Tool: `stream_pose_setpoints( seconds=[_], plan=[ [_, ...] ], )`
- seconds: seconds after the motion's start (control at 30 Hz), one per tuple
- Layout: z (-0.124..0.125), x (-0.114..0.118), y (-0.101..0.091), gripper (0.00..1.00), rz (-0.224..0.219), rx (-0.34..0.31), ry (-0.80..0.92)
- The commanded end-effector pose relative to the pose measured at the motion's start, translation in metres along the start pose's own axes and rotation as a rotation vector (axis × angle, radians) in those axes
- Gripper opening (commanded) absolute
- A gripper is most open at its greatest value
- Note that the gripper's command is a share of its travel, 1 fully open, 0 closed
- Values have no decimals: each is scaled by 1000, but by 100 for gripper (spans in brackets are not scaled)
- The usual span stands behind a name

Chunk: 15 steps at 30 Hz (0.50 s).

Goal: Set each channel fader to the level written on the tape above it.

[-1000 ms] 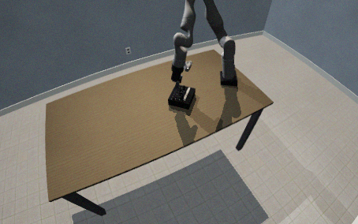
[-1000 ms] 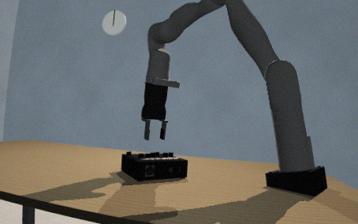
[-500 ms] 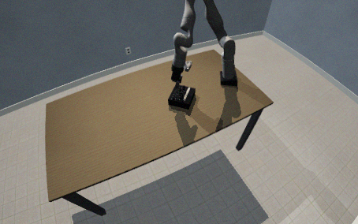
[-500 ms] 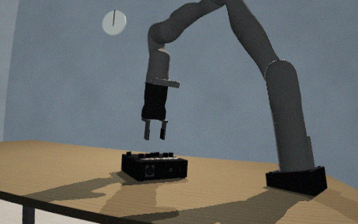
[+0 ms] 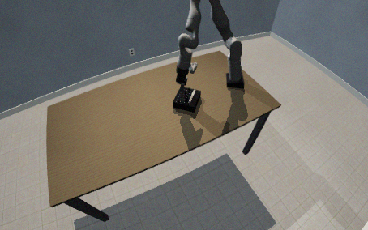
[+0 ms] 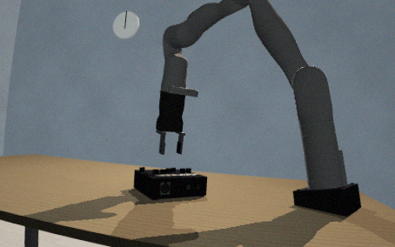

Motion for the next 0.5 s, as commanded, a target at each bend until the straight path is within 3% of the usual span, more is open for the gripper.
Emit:
stream_pose_setpoints(
  seconds=[0.0,0.47],
  plan=[
    [0,0,-1,100,-1,-1,0],
    [1,0,-2,100,-2,2,-43]
  ],
)
Point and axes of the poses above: the point where the finger pads meet when closed, its own y axis out along the fingers, its own x axis across the jaws, z = x × y, the point moved 8 cm from there along -y, back along the fingers, and after that the axes turned 2 degrees about -y, right-handed, at the moved point
